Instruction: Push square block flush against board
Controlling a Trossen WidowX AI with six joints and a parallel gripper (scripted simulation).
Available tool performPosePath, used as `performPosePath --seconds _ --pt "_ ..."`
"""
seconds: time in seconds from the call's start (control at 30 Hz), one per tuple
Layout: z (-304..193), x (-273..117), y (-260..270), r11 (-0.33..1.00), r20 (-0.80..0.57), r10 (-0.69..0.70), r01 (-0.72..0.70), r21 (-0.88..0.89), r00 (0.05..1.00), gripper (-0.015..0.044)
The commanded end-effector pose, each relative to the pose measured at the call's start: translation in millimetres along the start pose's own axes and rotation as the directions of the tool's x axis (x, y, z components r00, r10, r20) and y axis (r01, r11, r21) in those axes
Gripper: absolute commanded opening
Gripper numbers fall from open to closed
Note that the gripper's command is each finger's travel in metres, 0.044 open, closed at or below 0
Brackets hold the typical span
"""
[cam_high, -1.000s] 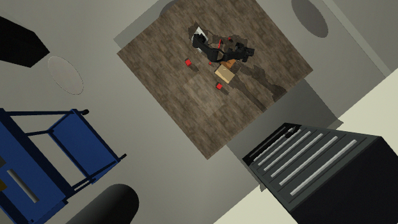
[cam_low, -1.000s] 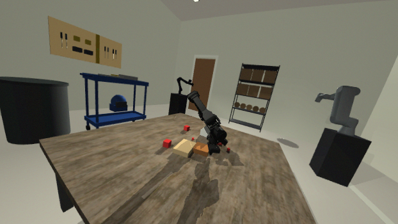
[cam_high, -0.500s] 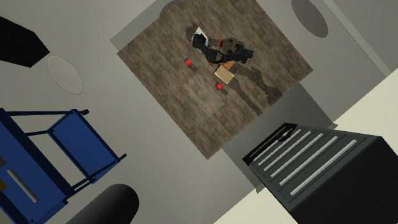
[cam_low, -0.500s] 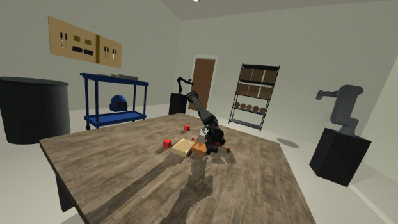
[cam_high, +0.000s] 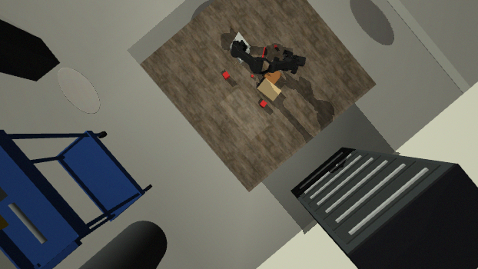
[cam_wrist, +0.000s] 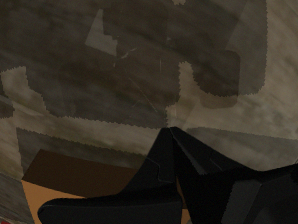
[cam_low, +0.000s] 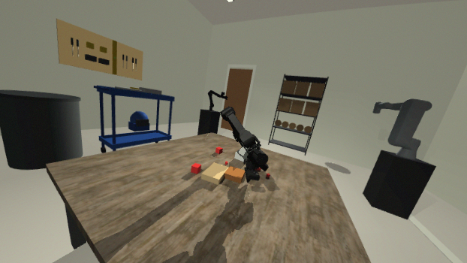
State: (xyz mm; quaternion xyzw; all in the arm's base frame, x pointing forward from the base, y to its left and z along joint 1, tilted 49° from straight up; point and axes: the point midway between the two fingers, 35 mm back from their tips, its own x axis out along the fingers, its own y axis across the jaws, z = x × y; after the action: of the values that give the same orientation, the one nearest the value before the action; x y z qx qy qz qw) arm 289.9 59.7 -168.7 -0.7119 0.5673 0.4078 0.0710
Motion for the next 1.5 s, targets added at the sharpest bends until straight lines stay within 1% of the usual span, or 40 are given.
performPosePath --seconds 0.0,0.47,0.53,0.6,0.63,0.83,0.87,1.17,1.47 --pt "9 1 -1 1.000 0.004 0.003 -0.003 0.002 1.000 0.0000" --pt "30 2 -2 1.000 0.002 0.005 -0.005 0.004 1.000 0.0000" --pt "24 -11 -2 1.000 0.000 0.001 -0.001 0.001 1.000 0.0000" --pt "25 -41 -3 1.000 0.004 0.002 -0.002 0.002 1.000 0.0000" --pt "25 -50 -2 1.000 0.004 0.003 -0.003 0.003 1.000 0.0000" --pt "25 -53 -2 1.000 0.004 0.004 -0.004 0.003 1.000 0.0000" --pt "26 -49 -2 1.000 -0.004 -0.003 0.003 -0.002 1.000 0.0000" --pt "12 -53 15 0.959 -0.003 -0.001 0.002 0.282 1.000 0.0000" --pt "-3 -55 34 0.827 -0.002 0.001 0.000 0.563 1.000 0.0000"
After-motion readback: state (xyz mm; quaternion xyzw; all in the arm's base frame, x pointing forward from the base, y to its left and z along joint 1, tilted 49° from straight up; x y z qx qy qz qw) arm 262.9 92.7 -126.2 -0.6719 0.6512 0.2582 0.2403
